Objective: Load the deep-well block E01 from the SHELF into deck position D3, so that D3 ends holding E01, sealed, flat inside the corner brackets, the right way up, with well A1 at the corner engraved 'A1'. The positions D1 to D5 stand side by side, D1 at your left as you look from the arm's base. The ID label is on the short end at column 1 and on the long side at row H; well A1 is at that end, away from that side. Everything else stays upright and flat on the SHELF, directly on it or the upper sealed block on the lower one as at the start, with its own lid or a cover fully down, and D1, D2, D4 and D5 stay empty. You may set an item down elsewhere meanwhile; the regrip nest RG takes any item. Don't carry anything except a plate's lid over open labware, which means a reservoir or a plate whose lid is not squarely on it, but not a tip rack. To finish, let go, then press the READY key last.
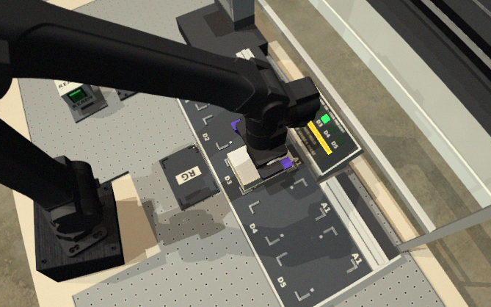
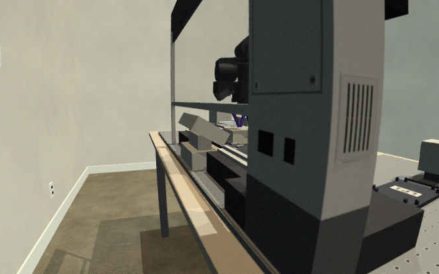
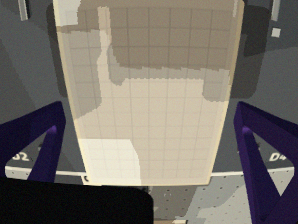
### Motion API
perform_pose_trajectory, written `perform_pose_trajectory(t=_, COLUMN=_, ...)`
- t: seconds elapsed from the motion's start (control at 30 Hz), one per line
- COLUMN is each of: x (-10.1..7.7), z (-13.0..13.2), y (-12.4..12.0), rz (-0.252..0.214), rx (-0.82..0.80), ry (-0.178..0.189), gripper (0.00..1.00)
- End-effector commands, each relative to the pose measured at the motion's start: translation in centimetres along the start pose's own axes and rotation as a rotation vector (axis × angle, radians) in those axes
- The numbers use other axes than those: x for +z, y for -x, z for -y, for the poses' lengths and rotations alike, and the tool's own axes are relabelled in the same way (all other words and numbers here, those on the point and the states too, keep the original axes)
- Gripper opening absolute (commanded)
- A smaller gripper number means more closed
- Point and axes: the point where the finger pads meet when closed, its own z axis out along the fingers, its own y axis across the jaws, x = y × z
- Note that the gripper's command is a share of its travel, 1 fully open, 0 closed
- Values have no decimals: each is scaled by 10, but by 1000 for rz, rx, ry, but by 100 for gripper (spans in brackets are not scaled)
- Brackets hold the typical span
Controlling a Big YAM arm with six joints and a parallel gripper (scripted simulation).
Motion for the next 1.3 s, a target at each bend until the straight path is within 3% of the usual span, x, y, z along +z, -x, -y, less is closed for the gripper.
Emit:
perform_pose_trajectory(t=0.0, x=-30, z=2, y=27, rz=70, rx=-3, ry=-3, gripper=100)
perform_pose_trajectory(t=0.27, x=-34, z=-1, y=19, rz=44, rx=-4, ry=0, gripper=100)
perform_pose_trajectory(t=0.4, x=-41, z=0, y=20, rz=53, rx=-1, ry=-1, gripper=100)
perform_pose_trajectory(t=0.43, x=-49, z=0, y=26, rz=72, rx=1, ry=-2, gripper=100)
perform_pose_trajectory(t=0.6, x=-58, z=0, y=26, rz=72, rx=1, ry=-2, gripper=100)
perform_pose_trajectory(t=0.67, x=-52, z=-1, y=18, rz=44, rx=3, ry=-1, gripper=100)
perform_pose_trajectory(t=0.77, x=-67, z=0, y=26, rz=74, rx=5, ry=-2, gripper=100)
perform_pose_trajectory(t=0.93, x=-73, z=0, y=26, rz=75, rx=5, ry=-2, gripper=100)
perform_pose_trajectory(t=0.97, x=-52, z=-1, y=10, rz=12, rx=5, ry=0, gripper=100)
perform_pose_trajectory(t=1.03, x=-65, z=0, y=17, rz=40, rx=6, ry=-1, gripper=100)
perform_pose_trajectory(t=1.07, x=-80, z=0, y=25, rz=75, rx=7, ry=-3, gripper=100)
perform_pose_trajectory(t=1.27, x=-89, z=0, y=25, rz=73, rx=6, ry=-3, gripper=100)
